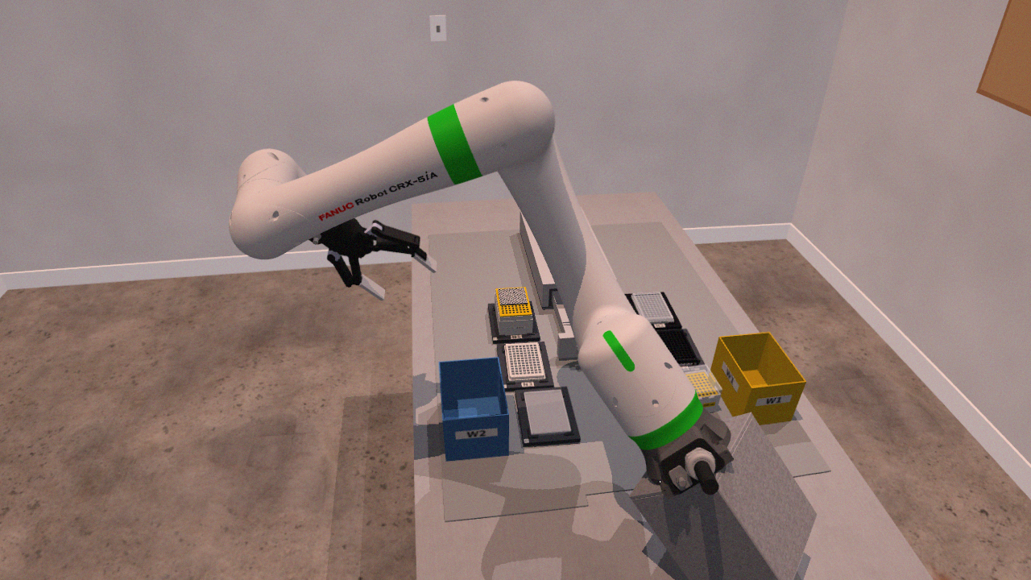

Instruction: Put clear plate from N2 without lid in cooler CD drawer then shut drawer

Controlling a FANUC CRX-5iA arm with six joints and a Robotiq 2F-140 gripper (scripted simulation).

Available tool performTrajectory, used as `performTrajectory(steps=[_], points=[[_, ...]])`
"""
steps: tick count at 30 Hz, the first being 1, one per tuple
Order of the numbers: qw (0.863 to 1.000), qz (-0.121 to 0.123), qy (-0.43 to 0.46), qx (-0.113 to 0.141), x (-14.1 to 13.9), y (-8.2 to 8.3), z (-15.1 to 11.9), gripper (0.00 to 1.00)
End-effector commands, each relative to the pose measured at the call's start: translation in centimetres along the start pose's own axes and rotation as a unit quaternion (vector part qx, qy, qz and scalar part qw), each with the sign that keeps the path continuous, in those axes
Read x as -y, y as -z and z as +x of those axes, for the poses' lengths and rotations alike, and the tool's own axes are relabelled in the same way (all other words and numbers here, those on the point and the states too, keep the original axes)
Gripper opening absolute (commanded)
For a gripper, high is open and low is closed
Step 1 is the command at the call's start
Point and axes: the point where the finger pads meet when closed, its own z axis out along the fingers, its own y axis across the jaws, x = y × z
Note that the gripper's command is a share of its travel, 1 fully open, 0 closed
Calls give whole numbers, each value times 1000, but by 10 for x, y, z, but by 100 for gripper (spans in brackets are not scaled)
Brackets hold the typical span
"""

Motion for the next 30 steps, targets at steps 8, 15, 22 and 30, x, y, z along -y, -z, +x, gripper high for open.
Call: performTrajectory(steps=[8,15,22,30], points=[[1000,0,0,0,0,0,0,100],[1000,0,0,0,0,0,0,100],[999,-23,24,21,-12,-22,3,0],[996,-50,55,55,-30,-53,5,0]])
